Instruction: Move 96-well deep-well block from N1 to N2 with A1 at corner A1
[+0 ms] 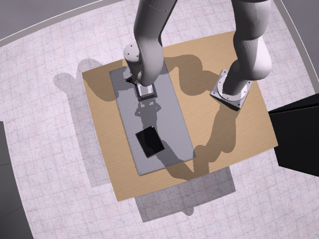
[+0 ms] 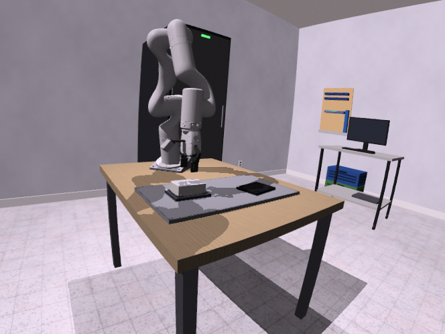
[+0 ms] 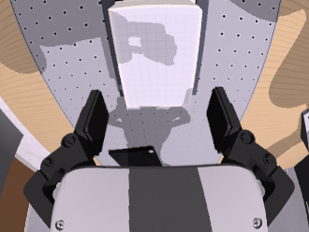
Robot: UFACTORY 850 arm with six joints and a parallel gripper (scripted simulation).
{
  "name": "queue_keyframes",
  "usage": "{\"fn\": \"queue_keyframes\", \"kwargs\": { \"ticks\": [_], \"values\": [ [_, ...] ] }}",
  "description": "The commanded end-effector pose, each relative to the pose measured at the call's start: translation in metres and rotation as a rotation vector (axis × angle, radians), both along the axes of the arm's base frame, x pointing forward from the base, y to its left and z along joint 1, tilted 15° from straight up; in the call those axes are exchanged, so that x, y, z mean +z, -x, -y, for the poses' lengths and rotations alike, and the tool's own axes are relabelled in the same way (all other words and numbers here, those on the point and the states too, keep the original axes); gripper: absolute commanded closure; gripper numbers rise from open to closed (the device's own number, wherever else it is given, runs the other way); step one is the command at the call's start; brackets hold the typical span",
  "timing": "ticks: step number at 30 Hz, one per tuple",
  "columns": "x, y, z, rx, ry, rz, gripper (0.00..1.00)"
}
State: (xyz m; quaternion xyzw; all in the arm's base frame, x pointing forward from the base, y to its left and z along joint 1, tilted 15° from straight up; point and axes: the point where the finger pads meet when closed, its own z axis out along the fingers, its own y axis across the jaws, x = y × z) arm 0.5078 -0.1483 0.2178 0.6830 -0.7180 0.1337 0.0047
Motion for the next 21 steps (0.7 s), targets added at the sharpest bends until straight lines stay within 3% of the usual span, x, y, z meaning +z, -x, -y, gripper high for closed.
{"fn": "queue_keyframes", "kwargs": {
  "ticks": [1,9,21],
  "values": [
    [0.001,0.000,0.000,0.001,0.001,0.002,0.00],
    [0.001,0.000,0.000,0.001,0.001,0.002,0.00],
    [-0.016,-0.003,0.004,0.001,0.001,0.002,0.00]
  ]
}}
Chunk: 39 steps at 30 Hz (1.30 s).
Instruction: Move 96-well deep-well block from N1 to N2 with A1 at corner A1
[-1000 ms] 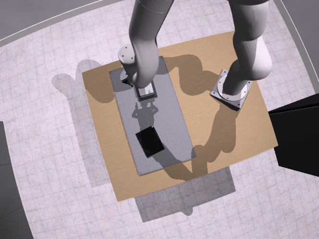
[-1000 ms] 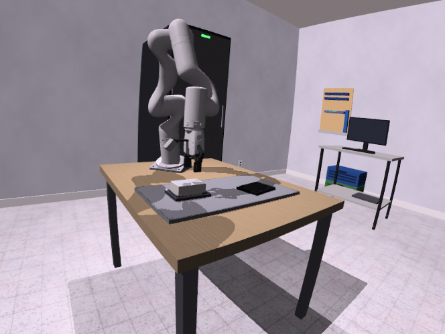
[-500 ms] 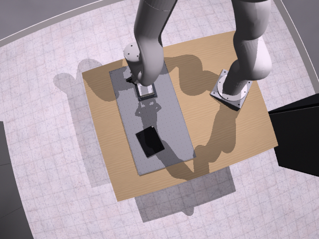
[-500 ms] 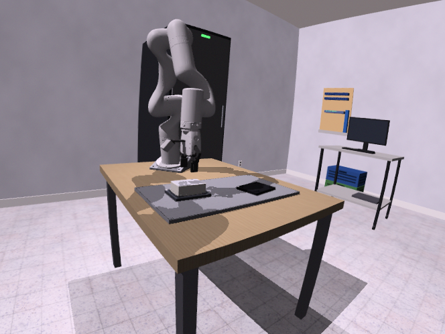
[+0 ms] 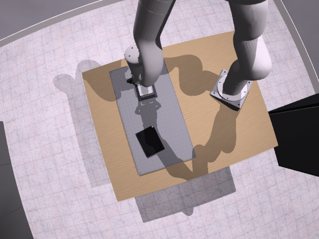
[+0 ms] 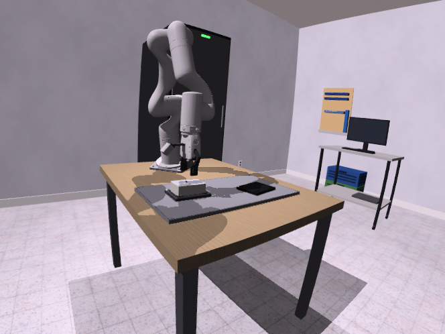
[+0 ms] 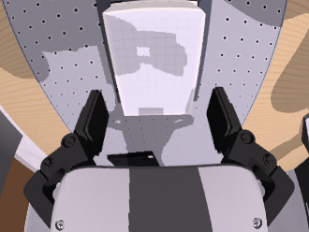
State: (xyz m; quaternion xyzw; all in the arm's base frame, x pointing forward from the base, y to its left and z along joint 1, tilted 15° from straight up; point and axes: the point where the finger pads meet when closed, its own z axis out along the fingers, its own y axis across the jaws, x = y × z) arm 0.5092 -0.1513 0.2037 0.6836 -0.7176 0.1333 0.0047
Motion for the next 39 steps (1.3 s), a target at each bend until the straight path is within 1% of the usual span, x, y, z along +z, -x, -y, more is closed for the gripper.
{"fn": "queue_keyframes", "kwargs": {
  "ticks": [1,32,39],
  "values": [
    [-0.003,-0.002,0.001,0.000,0.001,0.002,0.00],
    [-0.050,-0.010,0.011,0.000,0.001,0.002,0.00],
    [-0.051,-0.010,0.011,0.000,0.001,0.002,0.00]
  ]
}}
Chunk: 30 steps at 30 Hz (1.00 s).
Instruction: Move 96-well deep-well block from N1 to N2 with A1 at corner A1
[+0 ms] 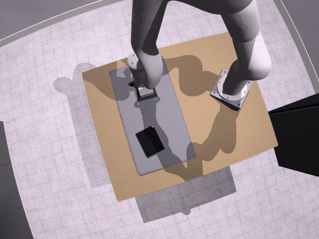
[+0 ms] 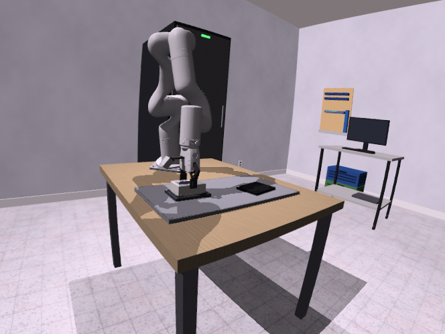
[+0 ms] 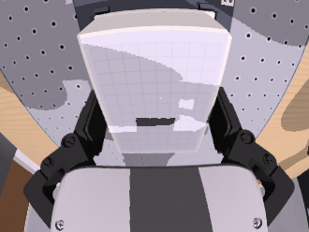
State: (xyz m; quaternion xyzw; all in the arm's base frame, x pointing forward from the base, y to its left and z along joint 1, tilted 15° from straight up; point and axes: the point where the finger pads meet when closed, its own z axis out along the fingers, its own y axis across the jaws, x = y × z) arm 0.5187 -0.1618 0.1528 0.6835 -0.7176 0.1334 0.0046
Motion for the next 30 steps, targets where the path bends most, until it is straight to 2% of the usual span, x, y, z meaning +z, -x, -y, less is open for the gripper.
{"fn": "queue_keyframes", "kwargs": {
  "ticks": [1,30],
  "values": [
    [0.000,-0.001,0.000,0.000,0.001,0.002,0.00],
    [-0.012,-0.003,0.003,0.000,0.001,0.002,0.00]
  ]
}}
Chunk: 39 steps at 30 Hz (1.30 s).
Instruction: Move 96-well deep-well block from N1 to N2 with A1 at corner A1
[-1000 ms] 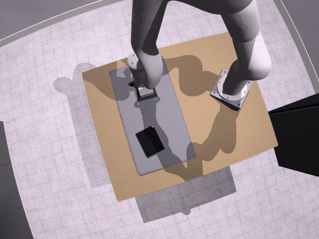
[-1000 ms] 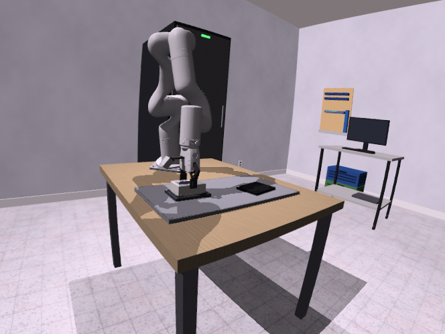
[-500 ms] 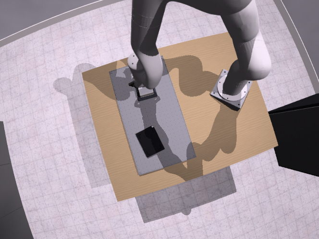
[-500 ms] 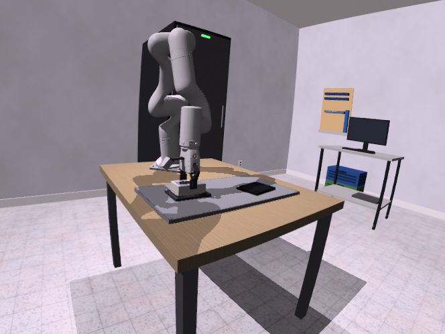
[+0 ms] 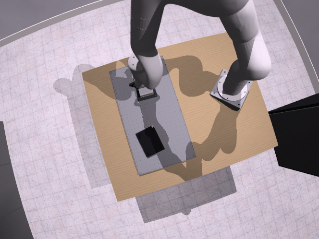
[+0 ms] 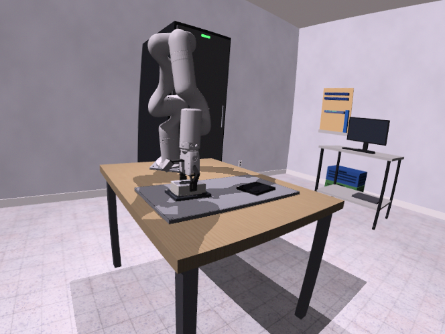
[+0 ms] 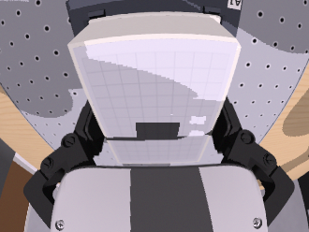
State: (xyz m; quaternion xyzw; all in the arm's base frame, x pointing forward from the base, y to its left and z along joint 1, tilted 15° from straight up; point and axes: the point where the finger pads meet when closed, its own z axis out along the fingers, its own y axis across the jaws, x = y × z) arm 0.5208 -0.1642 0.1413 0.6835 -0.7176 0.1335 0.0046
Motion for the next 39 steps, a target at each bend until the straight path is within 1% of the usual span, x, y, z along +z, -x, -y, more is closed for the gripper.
{"fn": "queue_keyframes", "kwargs": {
  "ticks": [1,11,29,30,39],
  "values": [
    [-0.0011,-0.0011,0.0005,0.000,0.001,0.002,0.00],
    [-0.0076,-0.0022,0.0018,0.000,0.001,0.002,0.00],
    [-0.0076,-0.0023,0.0018,0.000,0.001,0.002,0.00],
    [-0.0073,-0.0022,0.0017,0.000,0.001,0.002,1.00],
    [-0.0073,-0.0021,0.0017,0.000,0.001,0.002,1.00]
  ]
}}
